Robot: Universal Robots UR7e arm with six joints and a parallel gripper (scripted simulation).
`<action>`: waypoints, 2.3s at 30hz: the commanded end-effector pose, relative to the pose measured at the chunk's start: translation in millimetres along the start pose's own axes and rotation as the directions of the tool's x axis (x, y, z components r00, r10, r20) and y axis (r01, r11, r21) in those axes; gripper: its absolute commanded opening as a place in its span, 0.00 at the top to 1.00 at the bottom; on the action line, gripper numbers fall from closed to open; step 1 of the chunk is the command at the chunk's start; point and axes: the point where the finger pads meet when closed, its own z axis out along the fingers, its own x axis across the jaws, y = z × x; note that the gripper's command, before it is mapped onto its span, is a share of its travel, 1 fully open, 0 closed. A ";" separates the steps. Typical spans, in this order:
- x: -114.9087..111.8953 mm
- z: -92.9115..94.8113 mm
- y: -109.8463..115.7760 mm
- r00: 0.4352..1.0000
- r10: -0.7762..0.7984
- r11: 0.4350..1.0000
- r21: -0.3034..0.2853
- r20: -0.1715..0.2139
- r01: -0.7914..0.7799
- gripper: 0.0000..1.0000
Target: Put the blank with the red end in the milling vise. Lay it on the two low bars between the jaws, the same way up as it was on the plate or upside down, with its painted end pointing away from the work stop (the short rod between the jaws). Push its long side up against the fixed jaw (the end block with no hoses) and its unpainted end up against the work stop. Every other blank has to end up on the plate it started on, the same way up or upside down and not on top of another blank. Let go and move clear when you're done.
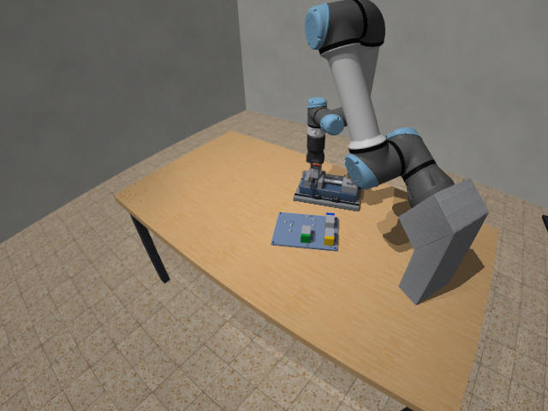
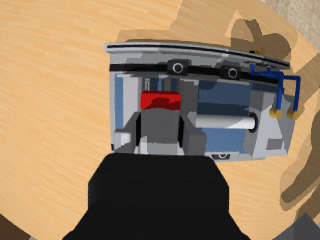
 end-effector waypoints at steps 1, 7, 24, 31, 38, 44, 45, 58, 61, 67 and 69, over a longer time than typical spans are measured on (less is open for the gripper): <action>-0.4 0.7 -0.2 1.000 0.000 1.000 0.001 0.001 0.000 1.00; -0.4 0.7 -0.2 1.000 0.000 1.000 0.001 0.001 0.000 1.00; -0.4 2.1 -0.2 1.000 0.000 1.000 0.001 0.001 0.000 1.00; -0.4 2.7 -0.2 1.000 0.000 1.000 0.001 0.001 0.000 1.00; -0.4 3.6 -0.3 1.000 0.000 1.000 0.001 0.001 0.000 1.00; -0.4 3.6 -0.3 1.000 0.000 1.000 0.001 0.001 0.000 1.00; -0.4 3.6 -0.3 1.000 0.000 1.000 0.001 0.001 0.000 1.00; -0.4 5.0 -0.3 1.000 0.000 1.000 0.001 0.001 0.000 1.00; -0.4 5.0 -0.3 1.000 0.000 1.000 0.001 0.001 0.000 1.00; -0.4 6.2 -0.3 1.000 0.000 1.000 0.001 0.001 0.000 1.00; -0.4 6.5 -0.3 1.000 0.000 1.000 0.001 0.001 0.000 1.00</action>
